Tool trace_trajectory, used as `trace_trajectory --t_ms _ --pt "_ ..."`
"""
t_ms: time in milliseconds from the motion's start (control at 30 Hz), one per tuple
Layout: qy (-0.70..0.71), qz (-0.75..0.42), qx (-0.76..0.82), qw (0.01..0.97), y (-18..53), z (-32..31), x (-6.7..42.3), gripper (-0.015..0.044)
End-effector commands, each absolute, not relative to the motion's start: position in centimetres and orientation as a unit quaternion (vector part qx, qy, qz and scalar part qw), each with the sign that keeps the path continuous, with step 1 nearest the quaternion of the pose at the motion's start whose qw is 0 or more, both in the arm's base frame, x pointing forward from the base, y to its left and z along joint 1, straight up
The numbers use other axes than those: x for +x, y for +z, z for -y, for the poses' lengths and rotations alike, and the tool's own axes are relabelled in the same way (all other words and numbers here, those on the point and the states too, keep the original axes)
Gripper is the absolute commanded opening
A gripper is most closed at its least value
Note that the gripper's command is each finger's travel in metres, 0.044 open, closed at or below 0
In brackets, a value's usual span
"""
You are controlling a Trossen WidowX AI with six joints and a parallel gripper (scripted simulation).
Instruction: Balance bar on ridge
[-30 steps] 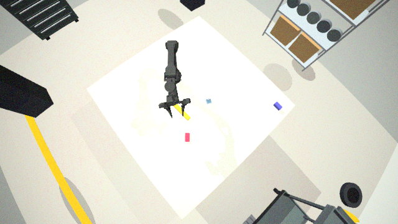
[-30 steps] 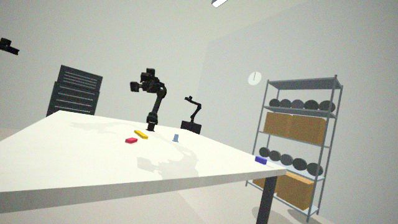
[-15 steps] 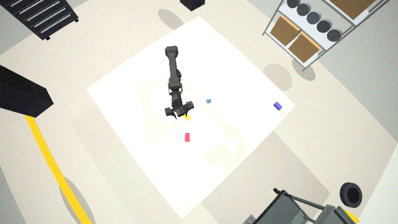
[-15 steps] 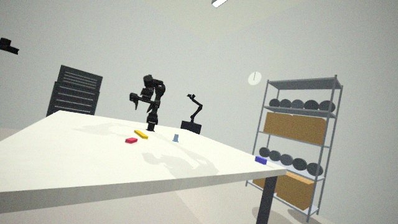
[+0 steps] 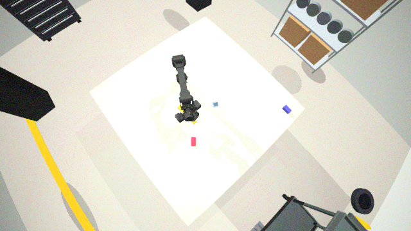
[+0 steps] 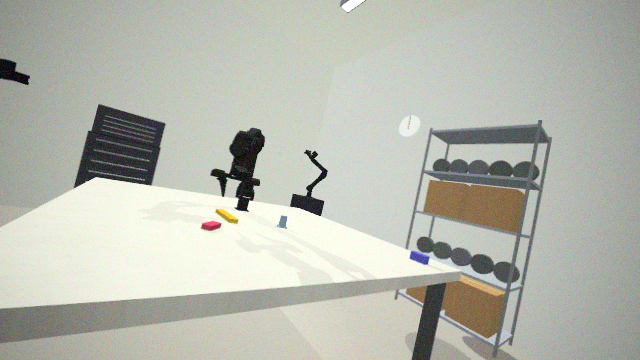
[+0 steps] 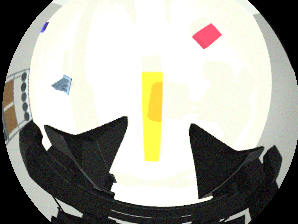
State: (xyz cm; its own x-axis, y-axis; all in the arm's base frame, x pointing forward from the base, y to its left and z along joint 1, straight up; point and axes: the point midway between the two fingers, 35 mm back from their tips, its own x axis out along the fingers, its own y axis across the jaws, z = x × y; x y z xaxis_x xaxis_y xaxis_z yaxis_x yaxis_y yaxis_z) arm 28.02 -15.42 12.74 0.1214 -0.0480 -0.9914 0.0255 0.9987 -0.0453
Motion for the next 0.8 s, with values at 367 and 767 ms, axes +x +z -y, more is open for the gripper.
trace_trajectory --t_ms 367,767 --pt "0.018 -0.699 -0.027 0.715 8.9 14.7 27.4 0.0315" --pt "0.018 -0.699 -0.027 0.715 6.8 14.7 27.4 0.0315"
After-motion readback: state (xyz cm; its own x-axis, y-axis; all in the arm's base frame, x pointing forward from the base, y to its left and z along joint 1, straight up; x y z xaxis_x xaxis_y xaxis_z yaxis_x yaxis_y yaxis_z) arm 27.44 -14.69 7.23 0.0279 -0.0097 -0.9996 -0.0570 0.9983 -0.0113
